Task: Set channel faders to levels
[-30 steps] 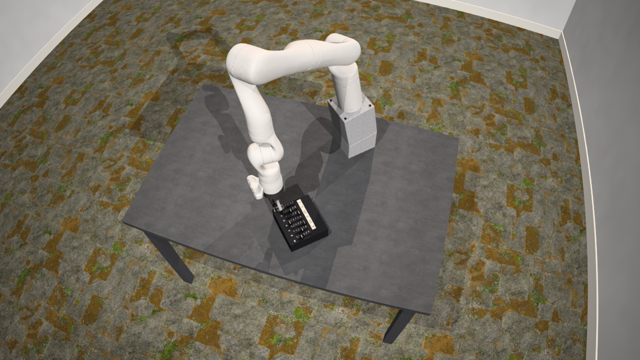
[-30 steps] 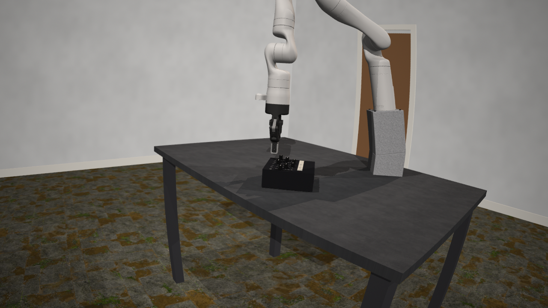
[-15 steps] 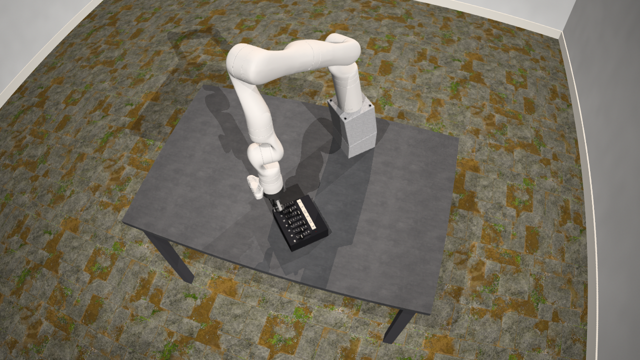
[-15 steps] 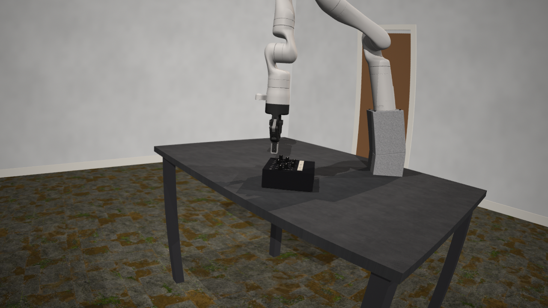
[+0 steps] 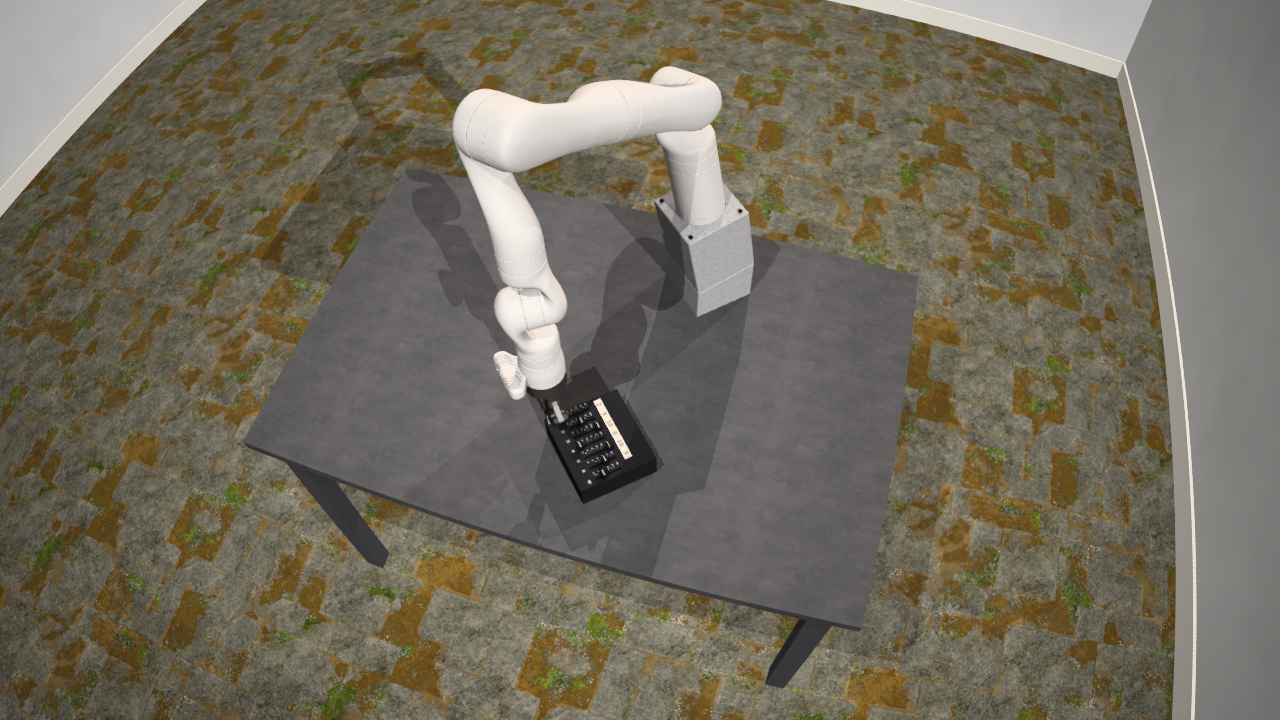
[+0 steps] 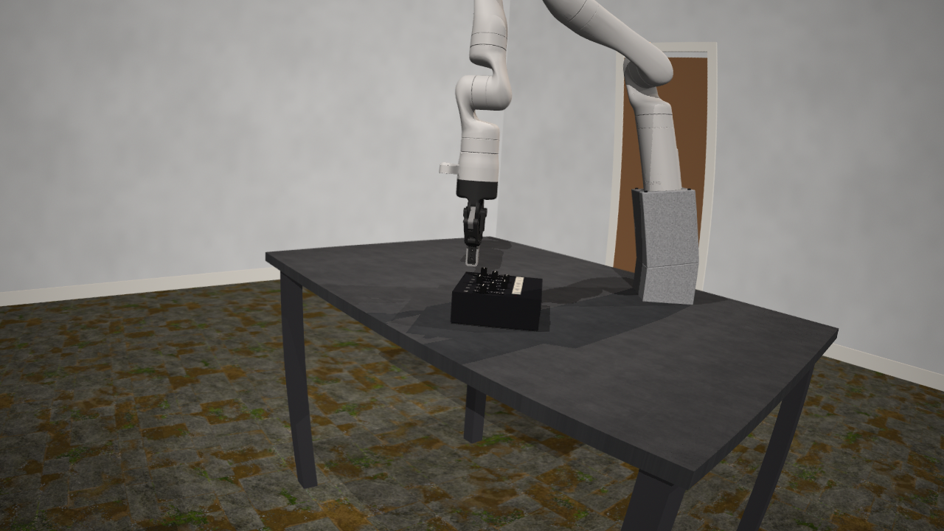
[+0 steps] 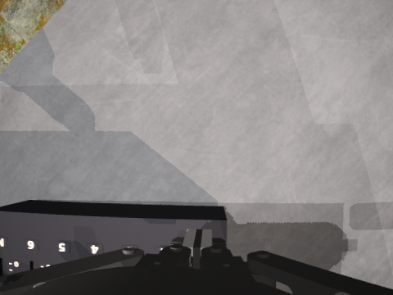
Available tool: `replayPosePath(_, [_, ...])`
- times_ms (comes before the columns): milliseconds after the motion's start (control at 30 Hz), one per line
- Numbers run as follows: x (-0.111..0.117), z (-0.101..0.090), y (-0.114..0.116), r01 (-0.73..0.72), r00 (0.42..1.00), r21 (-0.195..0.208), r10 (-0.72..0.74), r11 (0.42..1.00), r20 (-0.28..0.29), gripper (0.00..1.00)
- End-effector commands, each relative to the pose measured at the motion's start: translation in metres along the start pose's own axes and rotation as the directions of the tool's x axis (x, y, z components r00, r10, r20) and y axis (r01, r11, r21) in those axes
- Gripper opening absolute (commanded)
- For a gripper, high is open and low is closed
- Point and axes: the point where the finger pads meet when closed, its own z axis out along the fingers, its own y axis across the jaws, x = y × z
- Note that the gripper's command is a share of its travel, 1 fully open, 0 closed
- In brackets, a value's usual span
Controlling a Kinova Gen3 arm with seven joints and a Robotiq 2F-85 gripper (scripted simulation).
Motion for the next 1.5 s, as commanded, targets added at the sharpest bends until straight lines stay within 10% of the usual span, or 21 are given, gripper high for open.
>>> replayPosePath(0, [-0.0005,0.0021,-0.0004,0.002,1.0,0.0,-0.002,1.0,0.001,0.0])
replayPosePath(1467, [-0.0042,0.0088,-0.0004,0.002,1.0,0.0,-0.002,1.0,0.001,0.0])
